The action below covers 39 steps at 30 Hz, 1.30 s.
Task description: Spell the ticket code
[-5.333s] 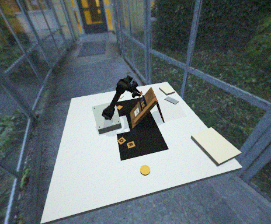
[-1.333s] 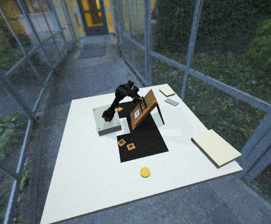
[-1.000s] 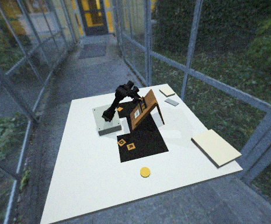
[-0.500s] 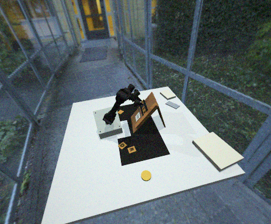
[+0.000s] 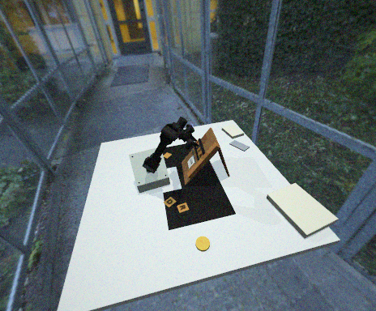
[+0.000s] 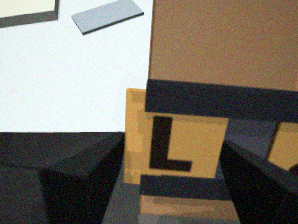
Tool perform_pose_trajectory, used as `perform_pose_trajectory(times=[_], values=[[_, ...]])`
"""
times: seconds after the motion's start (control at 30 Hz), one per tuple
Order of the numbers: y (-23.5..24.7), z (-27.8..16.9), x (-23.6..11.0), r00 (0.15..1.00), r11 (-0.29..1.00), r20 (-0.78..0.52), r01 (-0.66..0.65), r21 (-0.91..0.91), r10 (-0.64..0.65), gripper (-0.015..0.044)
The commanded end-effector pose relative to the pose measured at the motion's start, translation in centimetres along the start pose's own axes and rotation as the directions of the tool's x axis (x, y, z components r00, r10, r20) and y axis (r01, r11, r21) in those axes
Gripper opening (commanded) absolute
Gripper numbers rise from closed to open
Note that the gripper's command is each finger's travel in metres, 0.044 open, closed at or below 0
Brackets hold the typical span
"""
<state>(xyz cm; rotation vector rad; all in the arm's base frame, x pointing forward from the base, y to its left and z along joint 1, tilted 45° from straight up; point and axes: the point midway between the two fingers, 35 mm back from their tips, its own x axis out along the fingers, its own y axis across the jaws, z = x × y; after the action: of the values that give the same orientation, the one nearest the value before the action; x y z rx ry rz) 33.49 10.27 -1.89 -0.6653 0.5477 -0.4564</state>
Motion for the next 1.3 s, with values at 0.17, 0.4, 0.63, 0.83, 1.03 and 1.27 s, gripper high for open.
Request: perform_pose_trajectory(times=[0.17,0.4,0.63,0.83,1.03,1.27], values=[[-0.3,-0.1,0.0,1.000,1.000,-0.003,-0.003,-0.008,0.003,0.0000],[-0.7,0.0,0.0,1.000,1.000,-0.003,-0.003,-0.008,0.003,0.0000],[-1.1,0.0,0.0,1.000,1.000,-0.003,-0.003,-0.008,0.003,0.0000],[-1.5,-0.1,0.0,1.000,1.000,-0.003,-0.003,-0.009,0.003,0.0000],[-1.9,-0.2,0.0,1.000,1.000,-0.003,-0.003,-0.009,0.003,0.0000],[-2.1,-0.3,0.0,1.000,1.000,-0.003,-0.003,-0.009,0.003,0.0000]])
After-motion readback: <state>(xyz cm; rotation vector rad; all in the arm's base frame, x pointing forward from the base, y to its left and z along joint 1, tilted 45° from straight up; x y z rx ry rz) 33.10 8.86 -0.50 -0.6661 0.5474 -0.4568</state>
